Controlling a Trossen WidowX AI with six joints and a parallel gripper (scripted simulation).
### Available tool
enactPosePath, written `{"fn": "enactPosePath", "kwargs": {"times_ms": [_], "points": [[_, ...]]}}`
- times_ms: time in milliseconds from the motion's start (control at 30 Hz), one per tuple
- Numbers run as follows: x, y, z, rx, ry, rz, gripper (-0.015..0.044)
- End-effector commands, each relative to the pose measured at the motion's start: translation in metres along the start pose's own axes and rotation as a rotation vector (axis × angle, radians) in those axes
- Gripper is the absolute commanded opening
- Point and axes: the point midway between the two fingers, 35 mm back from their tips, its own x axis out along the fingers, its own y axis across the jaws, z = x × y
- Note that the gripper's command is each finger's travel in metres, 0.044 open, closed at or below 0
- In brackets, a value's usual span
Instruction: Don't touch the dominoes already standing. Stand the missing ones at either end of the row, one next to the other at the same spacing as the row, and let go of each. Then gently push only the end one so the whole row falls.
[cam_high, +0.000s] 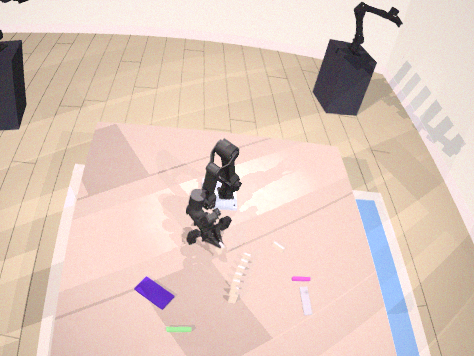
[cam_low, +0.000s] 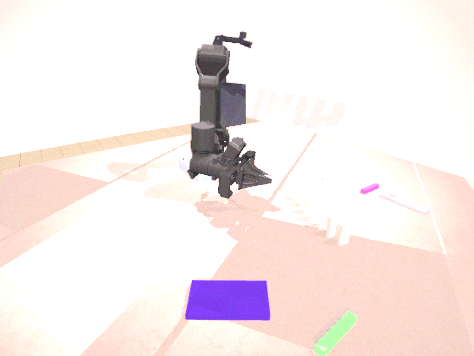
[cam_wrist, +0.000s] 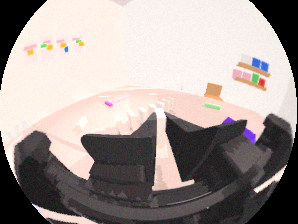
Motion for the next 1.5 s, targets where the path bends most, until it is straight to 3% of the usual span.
{"fn": "enactPosePath", "kwargs": {"times_ms": [0, 633, 1000, 1467], "points": [[0.000, 0.001, 0.000, 0.001, -0.001, 0.003, 0.0027], [0.015, 0.003, -0.039, 0.000, 0.045, 0.016, 0.0027], [0.016, 0.003, -0.040, 0.000, 0.046, 0.016, 0.0027], [0.016, 0.003, -0.040, 0.000, 0.046, 0.016, 0.0395]]}}
